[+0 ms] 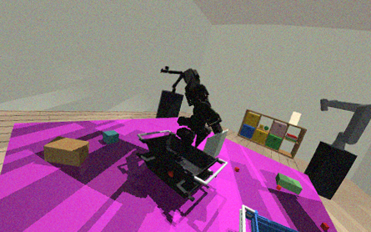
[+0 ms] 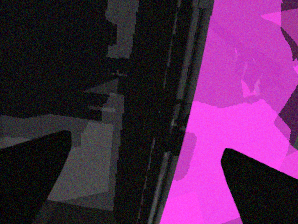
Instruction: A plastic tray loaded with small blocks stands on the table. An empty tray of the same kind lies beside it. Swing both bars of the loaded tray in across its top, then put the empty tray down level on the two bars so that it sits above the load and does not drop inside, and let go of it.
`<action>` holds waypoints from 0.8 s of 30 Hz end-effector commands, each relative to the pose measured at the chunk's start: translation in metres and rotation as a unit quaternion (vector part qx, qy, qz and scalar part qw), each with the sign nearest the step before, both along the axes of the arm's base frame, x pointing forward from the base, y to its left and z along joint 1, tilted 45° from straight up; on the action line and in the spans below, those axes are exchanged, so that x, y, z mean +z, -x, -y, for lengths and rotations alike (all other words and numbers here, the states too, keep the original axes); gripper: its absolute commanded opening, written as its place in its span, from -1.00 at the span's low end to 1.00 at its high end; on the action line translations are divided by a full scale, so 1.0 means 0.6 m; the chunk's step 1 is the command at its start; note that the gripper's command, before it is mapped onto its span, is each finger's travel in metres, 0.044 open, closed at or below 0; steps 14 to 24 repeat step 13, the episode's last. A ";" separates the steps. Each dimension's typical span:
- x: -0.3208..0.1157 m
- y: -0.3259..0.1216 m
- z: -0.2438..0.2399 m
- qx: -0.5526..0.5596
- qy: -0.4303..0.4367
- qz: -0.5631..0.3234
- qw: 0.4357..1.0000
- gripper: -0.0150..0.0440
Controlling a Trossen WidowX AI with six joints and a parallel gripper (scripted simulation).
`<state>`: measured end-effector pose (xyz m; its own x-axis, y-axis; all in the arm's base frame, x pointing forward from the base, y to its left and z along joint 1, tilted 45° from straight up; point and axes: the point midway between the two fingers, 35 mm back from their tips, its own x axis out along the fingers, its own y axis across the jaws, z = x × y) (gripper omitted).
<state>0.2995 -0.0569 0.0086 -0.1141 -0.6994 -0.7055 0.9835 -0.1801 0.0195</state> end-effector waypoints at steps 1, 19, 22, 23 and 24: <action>0.038 -0.011 -0.040 0.001 -0.004 0.005 1.000 1.00; 0.087 -0.008 -0.087 0.004 -0.002 0.003 1.000 1.00; 0.087 -0.008 -0.087 0.004 -0.002 0.003 1.000 1.00; 0.087 -0.008 -0.087 0.004 -0.002 0.003 1.000 1.00; 0.087 -0.008 -0.087 0.004 -0.002 0.003 1.000 1.00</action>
